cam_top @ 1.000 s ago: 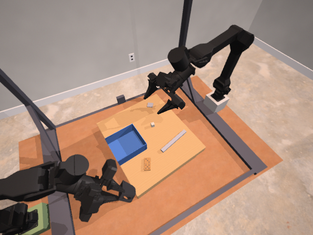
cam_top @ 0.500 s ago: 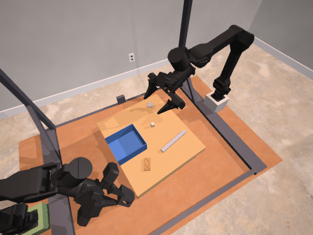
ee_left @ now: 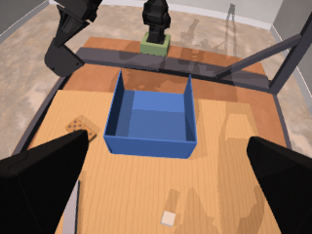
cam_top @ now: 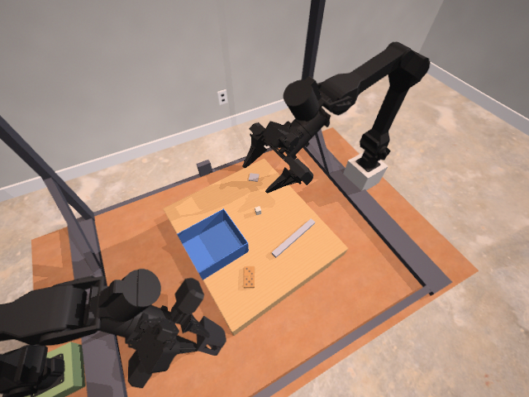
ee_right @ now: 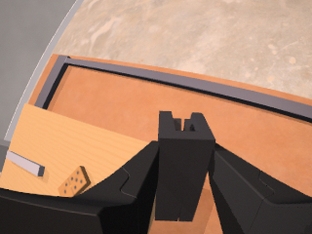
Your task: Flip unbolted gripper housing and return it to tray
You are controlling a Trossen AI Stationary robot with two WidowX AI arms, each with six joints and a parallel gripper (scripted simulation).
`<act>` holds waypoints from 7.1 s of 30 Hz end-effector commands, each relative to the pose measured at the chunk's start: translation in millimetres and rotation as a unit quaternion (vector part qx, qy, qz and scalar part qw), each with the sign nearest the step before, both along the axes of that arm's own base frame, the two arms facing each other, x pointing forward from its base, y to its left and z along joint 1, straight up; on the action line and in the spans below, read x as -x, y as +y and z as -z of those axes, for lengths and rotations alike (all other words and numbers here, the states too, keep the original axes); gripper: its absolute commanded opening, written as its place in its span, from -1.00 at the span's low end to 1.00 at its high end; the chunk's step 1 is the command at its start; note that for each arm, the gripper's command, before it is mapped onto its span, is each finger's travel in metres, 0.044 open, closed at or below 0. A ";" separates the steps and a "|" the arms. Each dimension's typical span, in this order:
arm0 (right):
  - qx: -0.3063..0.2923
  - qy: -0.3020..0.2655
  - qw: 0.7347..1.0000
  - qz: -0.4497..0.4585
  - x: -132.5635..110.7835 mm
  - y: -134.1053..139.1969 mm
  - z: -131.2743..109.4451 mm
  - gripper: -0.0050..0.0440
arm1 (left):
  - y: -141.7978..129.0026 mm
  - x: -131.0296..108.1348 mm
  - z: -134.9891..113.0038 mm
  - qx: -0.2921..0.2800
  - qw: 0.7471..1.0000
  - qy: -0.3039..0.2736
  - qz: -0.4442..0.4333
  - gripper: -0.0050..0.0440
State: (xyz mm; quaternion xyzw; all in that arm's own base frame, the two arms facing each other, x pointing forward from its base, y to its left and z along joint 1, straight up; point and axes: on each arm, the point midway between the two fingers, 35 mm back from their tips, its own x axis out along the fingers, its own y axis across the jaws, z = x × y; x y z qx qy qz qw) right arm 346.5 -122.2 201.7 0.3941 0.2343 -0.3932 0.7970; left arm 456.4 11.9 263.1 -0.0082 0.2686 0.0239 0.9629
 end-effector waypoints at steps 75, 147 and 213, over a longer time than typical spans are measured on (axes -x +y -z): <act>-0.054 0.055 0.997 0.016 10.7 36.8 24.2 -0.34 | -0.3 2.1 -10.1 -0.002 1.000 -0.011 0.003 1.00; -0.091 0.114 0.989 0.032 25.1 78.0 41.0 -0.34 | -0.3 2.1 -10.1 -0.002 1.000 -0.011 0.003 1.00; -0.111 0.186 0.974 0.063 46.2 121.6 52.4 -0.34 | -0.3 2.1 -10.1 -0.002 1.000 -0.011 0.003 1.00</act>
